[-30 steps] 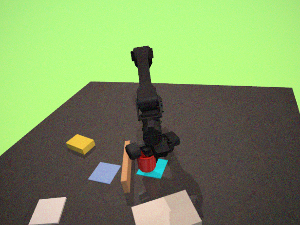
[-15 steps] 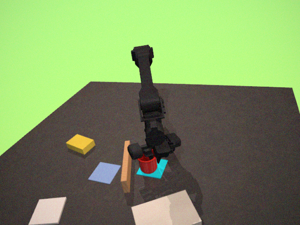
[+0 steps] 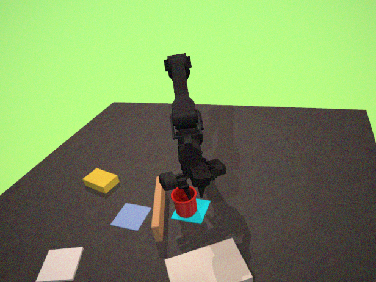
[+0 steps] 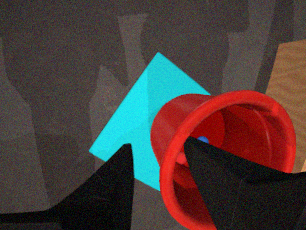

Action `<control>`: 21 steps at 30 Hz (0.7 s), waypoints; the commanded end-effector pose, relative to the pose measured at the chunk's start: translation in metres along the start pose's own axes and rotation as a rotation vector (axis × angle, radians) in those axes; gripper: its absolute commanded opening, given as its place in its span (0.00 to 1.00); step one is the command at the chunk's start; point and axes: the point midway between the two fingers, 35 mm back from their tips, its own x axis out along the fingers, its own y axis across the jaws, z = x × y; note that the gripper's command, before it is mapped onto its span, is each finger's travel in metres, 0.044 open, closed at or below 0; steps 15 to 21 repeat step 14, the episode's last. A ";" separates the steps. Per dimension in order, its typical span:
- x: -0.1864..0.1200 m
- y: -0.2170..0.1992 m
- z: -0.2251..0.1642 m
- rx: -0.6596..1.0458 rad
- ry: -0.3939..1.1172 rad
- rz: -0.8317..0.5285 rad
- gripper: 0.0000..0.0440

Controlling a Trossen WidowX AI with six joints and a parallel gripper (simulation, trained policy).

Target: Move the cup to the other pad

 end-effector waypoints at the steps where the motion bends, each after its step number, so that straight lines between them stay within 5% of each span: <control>1: -0.006 0.000 0.000 0.000 -0.031 0.001 0.36; 14: -0.030 0.001 0.000 0.022 -0.127 -0.003 0.54; 21: -0.030 0.001 0.000 0.022 -0.127 -0.003 0.54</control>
